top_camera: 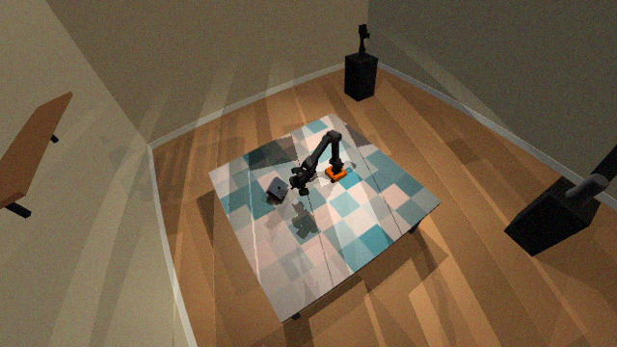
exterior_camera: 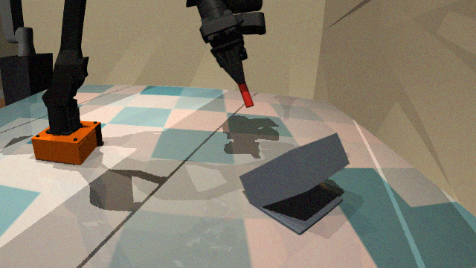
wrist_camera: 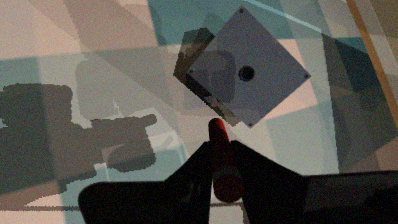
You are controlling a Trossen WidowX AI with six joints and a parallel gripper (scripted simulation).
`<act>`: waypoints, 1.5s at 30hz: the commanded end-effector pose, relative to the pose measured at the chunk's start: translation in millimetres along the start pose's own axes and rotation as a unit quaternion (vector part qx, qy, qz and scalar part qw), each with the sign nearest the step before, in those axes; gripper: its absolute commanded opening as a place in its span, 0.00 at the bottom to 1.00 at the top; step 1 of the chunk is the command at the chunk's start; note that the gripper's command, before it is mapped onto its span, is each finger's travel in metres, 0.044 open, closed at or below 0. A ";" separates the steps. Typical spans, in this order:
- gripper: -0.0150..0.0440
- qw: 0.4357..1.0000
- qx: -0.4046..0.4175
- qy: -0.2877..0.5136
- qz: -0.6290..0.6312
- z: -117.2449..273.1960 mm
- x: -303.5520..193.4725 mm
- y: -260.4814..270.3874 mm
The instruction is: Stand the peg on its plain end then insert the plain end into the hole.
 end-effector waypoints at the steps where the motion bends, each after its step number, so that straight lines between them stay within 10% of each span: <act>1: 0.25 1.000 -0.017 -0.017 0.004 -3.8 8.0 -4.8; 45: 0.25 0.997 -0.060 -0.054 0.007 -68.8 32.6 -24.6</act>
Point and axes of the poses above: the point midway between the two fingers, 35 mm back from their tips, its own z axis back along the fingers, its own y axis across the jaws, x = y × z, the point moved 4 cm from there along z, back along the fingers, and after that the axes turned 14 degrees about -z, right-handed, at the moved point
